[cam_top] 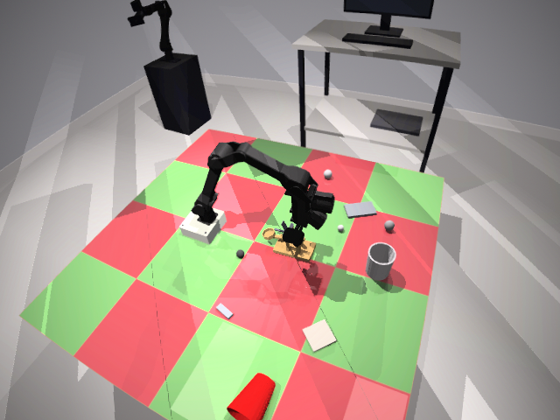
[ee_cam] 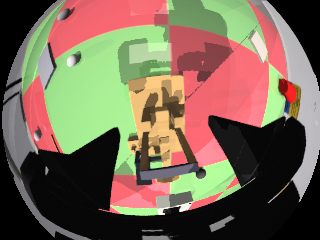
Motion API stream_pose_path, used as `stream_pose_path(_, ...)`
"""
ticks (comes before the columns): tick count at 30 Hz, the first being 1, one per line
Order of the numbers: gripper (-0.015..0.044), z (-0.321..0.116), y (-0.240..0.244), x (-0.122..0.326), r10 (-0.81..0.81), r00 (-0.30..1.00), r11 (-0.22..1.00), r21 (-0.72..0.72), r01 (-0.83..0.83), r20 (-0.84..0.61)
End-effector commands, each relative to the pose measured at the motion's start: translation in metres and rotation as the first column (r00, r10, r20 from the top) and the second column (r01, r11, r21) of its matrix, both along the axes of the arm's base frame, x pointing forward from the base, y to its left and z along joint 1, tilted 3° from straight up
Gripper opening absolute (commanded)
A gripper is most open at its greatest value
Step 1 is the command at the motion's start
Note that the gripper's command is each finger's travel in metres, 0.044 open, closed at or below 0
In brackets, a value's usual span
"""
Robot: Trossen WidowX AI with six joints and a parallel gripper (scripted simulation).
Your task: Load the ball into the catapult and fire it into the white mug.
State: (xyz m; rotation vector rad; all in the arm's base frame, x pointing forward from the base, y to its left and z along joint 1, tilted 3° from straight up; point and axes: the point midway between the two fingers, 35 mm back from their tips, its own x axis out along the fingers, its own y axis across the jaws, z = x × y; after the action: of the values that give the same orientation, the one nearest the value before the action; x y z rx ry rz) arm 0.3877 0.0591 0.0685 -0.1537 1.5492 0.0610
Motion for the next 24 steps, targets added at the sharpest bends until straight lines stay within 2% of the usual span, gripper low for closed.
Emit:
stream_pose_path(1,0.0440,-0.006,0.000,0.001,0.005,1.000,1.000,0.003,-0.005,0.004)
stream_pose_path(24,0.0440,-0.043,-0.001,0.002,0.005,1.000,1.000,0.003,-0.005,0.004)
